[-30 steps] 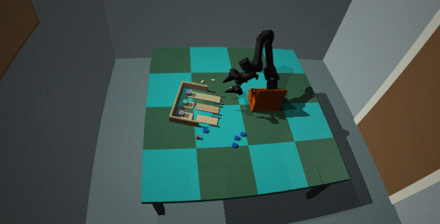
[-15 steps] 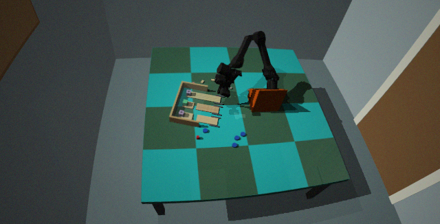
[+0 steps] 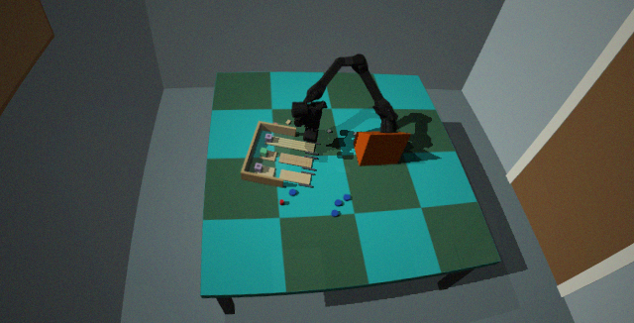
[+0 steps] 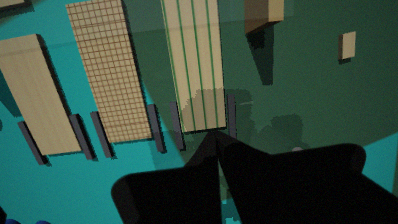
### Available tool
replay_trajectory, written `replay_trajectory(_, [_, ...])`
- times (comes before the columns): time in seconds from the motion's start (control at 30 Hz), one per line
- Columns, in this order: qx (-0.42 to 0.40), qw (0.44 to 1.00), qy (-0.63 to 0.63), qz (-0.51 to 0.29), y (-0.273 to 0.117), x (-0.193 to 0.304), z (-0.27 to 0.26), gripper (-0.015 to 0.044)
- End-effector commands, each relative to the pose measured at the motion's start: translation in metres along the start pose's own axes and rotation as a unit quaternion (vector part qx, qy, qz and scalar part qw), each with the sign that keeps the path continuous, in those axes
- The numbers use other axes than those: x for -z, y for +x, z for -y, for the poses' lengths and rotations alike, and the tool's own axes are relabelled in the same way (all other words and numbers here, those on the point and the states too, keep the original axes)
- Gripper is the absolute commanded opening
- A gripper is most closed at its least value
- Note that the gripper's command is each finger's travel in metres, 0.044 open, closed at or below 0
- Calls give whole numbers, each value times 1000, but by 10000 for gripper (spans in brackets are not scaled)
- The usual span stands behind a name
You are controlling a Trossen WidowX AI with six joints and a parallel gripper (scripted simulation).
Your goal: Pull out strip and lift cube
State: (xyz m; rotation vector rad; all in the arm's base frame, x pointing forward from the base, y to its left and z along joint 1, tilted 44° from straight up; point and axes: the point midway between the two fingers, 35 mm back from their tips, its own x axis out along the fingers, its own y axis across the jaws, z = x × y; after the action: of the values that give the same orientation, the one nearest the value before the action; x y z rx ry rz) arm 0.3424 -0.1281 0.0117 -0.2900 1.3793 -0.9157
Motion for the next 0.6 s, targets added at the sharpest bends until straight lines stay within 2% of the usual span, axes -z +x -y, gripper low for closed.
replay_trajectory(0.0, [-2, 1000, 0, -4, 3, 0, -2, 0])
replay_trajectory(0.57, [-2, 1000, 0, -4, 31, -1, -3, 0])
